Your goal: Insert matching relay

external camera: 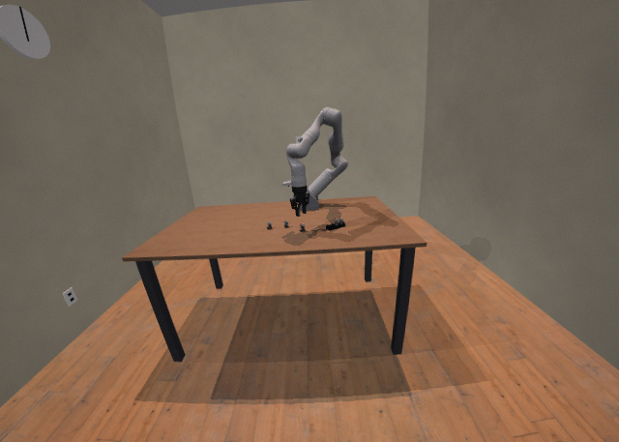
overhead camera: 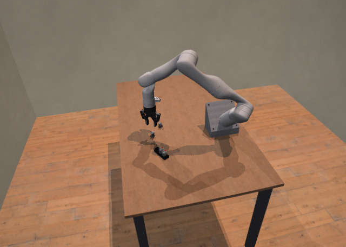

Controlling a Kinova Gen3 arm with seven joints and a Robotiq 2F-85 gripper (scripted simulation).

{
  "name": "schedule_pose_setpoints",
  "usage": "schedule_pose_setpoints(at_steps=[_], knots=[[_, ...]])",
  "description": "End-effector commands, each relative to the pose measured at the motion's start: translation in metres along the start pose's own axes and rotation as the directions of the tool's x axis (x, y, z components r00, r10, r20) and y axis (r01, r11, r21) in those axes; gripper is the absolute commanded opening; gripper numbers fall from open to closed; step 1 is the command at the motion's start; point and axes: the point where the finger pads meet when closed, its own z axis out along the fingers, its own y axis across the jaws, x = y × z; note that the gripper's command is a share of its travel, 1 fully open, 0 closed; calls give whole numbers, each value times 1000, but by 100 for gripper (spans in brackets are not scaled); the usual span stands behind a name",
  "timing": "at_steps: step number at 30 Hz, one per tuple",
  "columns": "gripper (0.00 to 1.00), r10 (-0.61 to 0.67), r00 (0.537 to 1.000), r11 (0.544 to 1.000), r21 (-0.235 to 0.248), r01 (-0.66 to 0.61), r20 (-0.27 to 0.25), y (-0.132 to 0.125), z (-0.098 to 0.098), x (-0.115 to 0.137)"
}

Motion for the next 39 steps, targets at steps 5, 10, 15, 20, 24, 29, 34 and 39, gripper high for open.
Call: schedule_pose_setpoints(at_steps=[5, 10, 15, 20, 24, 29, 34, 39], knots=[[53, 0, 1000, 1000, 2, 0, 0, -1, 0, 0], [53, 0, 1000, 1000, 2, 0, 0, -1, 1, 0], [53, 1, 1000, 1000, 1, -1, 0, -1, 4, 0], [53, 1, 1000, 1000, 1, -1, 0, -1, 9, 0], [53, 1, 1000, 1000, 1, -1, 0, -1, 11, 0], [53, 1, 1000, 1000, 1, -1, 0, -1, 17, 0], [53, 1, 1000, 1000, 1, -1, 0, -1, 24, 0], [53, 1, 1000, 1000, 1, -1, 0, -1, 30, 0]])
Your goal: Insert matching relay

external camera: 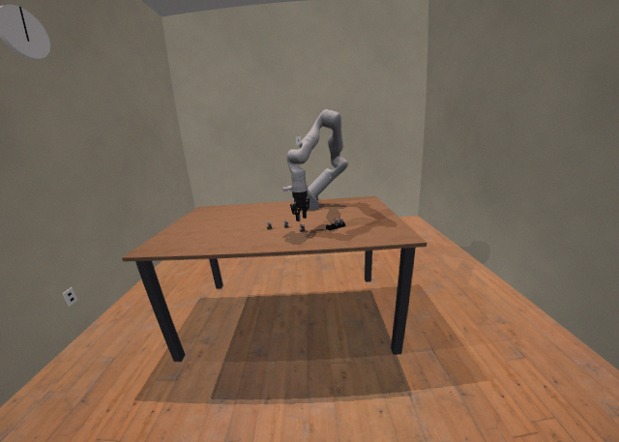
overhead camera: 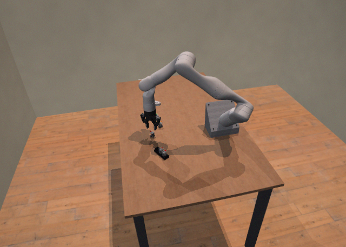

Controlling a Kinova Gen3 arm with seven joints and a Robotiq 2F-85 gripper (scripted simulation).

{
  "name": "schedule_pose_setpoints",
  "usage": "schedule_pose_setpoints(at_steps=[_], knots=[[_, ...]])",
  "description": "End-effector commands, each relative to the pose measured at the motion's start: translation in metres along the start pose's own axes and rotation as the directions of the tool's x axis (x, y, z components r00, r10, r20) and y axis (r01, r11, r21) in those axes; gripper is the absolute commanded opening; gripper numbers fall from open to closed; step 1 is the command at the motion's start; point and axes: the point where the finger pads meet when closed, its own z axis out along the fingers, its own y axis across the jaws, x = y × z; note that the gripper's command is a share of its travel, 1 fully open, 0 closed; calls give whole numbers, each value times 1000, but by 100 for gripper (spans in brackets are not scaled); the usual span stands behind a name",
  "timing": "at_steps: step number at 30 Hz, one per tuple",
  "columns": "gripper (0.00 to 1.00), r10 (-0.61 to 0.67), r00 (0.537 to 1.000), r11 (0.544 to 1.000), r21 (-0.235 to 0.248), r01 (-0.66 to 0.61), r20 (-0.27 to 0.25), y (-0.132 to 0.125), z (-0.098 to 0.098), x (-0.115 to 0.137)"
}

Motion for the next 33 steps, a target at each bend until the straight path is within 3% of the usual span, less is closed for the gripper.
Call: schedule_pose_setpoints(at_steps=[1, 33], knots=[[53, 0, 1000, 1000, -2, 0, 0, 1, 3, 0], [53, 0, 1000, 1000, -2, 0, 0, 0, 14, 0]])
